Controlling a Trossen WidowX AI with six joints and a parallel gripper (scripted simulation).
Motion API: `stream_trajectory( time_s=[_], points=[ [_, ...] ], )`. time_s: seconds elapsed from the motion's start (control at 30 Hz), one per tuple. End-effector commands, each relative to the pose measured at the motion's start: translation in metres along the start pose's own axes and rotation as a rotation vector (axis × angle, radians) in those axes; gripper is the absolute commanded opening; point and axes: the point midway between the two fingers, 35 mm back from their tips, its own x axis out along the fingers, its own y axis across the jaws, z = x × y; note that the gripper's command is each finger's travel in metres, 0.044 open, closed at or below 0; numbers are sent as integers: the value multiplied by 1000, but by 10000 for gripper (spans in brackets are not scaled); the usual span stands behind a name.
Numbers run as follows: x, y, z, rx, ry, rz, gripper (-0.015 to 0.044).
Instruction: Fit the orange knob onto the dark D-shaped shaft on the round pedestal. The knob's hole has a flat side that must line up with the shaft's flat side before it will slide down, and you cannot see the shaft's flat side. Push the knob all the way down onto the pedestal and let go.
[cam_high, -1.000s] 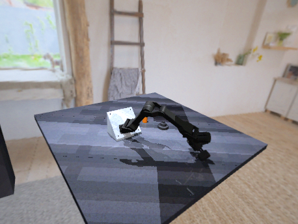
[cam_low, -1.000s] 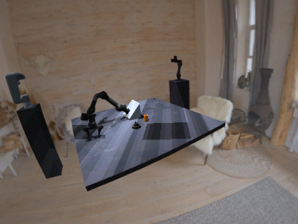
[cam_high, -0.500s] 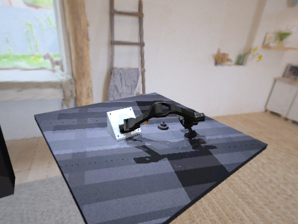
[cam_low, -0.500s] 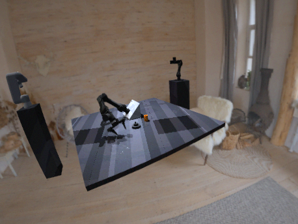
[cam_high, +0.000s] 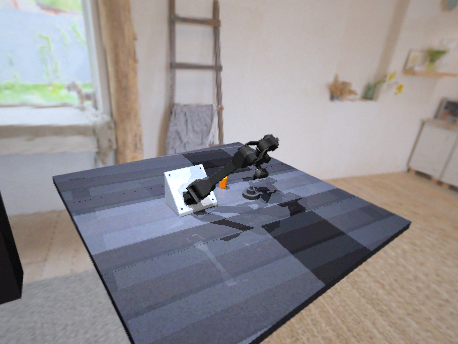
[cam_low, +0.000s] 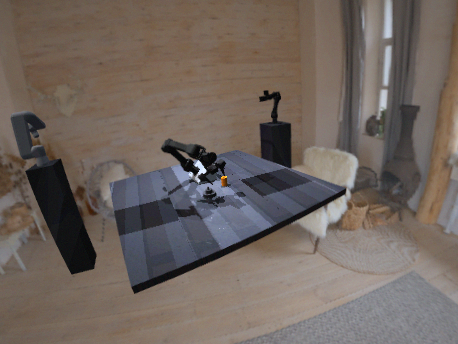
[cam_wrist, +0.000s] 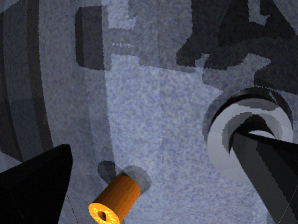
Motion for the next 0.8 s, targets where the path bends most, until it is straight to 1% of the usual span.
stream_trajectory(
  time_s=[0.0,0.1,0.23,0.5,0.63,0.77],
  points=[
    [8,48,-42,-55,79,-131,440],
    [11,77,-78,-108,98,-267,440],
    [11,101,-117,-172,64,-431,440],
    [11,98,-119,-175,61,-439,440],
    [39,85,-120,-175,61,-440,440],
    [42,83,-120,-175,61,-440,440]
  ],
)
